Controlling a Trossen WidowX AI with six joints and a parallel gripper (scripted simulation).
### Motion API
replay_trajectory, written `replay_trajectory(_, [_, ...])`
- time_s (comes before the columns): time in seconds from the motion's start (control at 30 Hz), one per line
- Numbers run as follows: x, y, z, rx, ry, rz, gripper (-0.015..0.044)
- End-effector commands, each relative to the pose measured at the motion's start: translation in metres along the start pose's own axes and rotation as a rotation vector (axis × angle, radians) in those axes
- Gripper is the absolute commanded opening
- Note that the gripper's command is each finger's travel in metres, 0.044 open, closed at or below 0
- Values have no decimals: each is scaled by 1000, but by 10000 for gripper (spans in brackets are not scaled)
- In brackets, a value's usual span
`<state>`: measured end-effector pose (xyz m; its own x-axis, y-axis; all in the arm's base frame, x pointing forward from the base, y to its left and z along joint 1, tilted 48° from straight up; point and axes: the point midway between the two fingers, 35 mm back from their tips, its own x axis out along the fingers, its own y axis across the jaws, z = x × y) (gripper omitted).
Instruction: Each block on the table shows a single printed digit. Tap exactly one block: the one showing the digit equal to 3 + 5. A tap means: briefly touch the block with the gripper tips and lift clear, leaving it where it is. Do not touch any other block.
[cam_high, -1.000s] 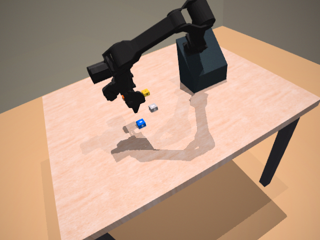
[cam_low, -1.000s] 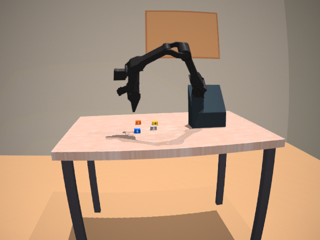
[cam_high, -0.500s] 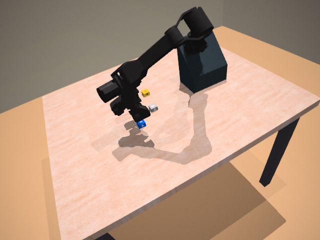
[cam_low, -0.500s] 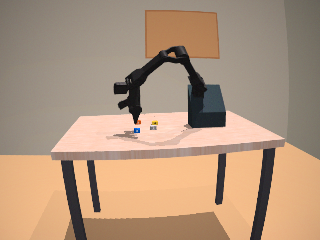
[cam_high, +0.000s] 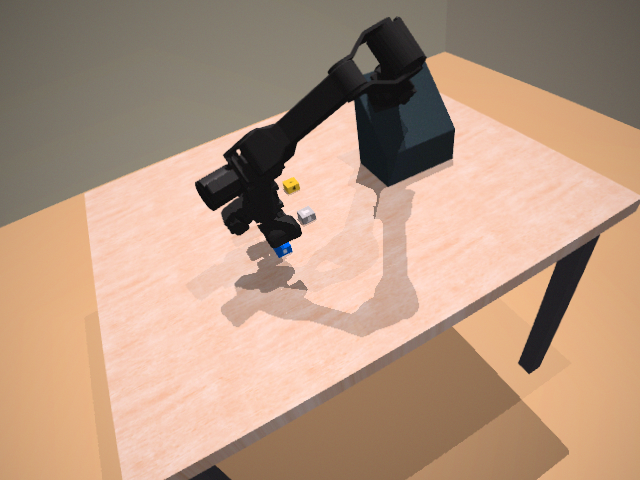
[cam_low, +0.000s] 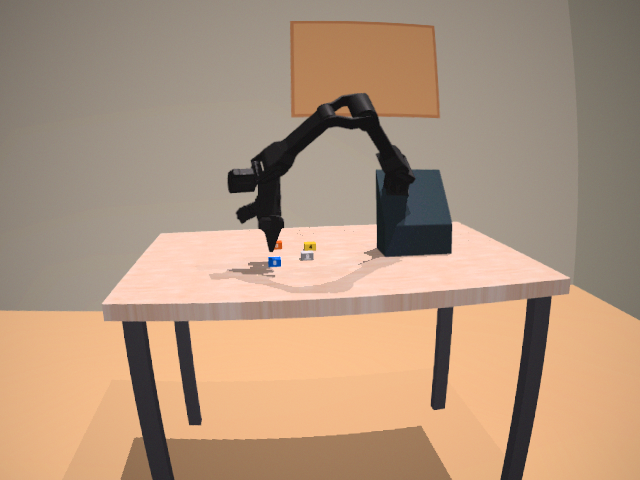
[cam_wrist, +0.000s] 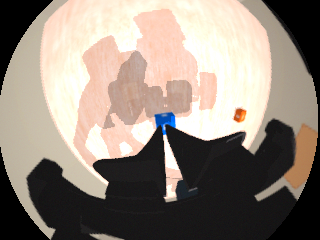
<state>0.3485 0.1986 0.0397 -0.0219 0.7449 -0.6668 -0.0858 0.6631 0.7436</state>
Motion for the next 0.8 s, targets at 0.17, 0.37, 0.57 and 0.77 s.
replay_trajectory(0.17, [15,-1,-1,5,3,-3,20])
replay_trajectory(0.37, [22,-1,-1,6,3,-2,20])
replay_trajectory(0.57, [6,-1,0,4,2,-2,20])
replay_trajectory(0.77, [-9,1,-2,5,3,-4,46])
